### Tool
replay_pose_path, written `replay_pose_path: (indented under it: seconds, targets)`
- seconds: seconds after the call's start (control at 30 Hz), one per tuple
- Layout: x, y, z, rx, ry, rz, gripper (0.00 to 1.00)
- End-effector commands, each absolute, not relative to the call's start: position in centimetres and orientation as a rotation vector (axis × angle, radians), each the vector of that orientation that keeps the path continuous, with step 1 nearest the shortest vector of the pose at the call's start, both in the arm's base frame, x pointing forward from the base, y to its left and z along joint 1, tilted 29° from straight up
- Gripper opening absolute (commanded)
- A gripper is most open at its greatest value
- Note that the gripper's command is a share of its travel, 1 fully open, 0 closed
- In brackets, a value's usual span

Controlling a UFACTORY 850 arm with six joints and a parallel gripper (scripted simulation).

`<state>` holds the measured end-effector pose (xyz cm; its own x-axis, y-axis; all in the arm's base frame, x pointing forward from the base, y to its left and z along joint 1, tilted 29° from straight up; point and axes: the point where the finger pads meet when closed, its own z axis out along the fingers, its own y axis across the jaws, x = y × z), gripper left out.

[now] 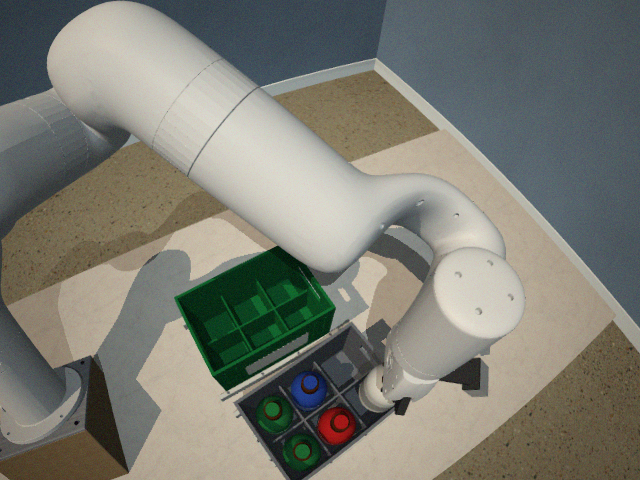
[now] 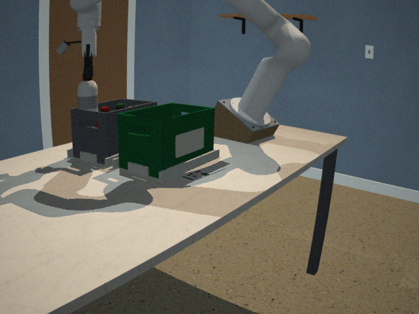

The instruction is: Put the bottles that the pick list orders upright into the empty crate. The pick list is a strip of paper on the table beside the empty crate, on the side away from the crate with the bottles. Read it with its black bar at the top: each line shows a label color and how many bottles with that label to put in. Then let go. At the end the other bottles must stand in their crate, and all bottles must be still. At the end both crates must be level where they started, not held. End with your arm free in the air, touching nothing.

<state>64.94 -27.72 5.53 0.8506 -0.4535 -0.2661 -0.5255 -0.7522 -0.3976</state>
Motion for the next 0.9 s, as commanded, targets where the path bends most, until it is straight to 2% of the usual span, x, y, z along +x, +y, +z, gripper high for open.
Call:
replay_pose_path:
  seconds: [0.0,0.87]
  targets:
    - [65.0,-28.0,6.1,-2.561,0.72,0.207,0.0]
    - [65.1,-29.5,8.7,-2.561,0.72,0.207,0.0]
